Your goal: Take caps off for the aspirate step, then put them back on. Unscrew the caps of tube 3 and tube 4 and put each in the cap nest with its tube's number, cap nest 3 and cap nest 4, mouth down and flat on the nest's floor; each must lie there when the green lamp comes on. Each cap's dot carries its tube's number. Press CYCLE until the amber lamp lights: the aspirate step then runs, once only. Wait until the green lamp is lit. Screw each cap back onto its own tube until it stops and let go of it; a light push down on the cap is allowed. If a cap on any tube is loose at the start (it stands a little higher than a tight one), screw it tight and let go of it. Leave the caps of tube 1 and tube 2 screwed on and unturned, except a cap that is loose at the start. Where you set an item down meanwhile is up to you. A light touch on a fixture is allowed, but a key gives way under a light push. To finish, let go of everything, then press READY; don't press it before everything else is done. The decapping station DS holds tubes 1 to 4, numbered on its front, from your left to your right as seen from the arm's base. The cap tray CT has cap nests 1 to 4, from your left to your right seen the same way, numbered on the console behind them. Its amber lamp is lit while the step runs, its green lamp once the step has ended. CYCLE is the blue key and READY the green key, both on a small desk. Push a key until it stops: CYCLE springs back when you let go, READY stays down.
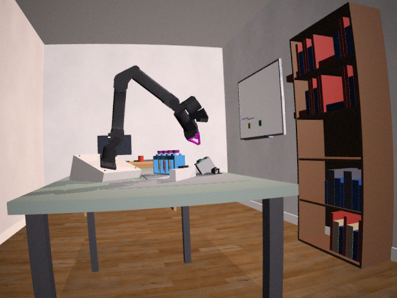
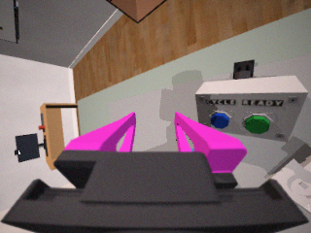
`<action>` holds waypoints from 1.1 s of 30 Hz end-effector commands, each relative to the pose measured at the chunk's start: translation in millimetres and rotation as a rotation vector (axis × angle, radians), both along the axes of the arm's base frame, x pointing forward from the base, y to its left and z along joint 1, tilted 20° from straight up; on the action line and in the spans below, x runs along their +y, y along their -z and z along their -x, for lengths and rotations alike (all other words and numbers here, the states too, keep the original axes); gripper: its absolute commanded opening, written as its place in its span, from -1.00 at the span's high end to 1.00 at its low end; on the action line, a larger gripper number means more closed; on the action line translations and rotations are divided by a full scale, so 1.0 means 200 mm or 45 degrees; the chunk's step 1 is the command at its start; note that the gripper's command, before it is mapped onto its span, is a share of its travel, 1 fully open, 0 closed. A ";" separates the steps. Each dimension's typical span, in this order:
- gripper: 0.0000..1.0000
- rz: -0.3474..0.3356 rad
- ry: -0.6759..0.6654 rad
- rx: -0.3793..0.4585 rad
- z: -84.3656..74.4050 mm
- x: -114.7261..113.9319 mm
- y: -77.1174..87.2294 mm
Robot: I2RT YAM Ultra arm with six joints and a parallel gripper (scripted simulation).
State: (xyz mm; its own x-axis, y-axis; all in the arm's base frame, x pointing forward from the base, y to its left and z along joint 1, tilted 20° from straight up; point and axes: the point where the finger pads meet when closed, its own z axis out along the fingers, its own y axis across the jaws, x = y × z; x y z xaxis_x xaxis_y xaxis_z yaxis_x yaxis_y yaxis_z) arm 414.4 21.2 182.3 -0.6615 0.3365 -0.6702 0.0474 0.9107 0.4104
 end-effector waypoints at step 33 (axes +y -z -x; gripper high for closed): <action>0.02 0.893 -0.387 0.615 0.60 -0.20 0.13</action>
State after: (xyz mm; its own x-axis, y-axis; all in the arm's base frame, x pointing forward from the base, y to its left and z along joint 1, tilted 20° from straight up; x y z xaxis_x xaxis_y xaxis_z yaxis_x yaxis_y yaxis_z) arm 305.9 -14.9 148.5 -0.9206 -0.2182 -0.3237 -0.1609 0.9676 -0.1946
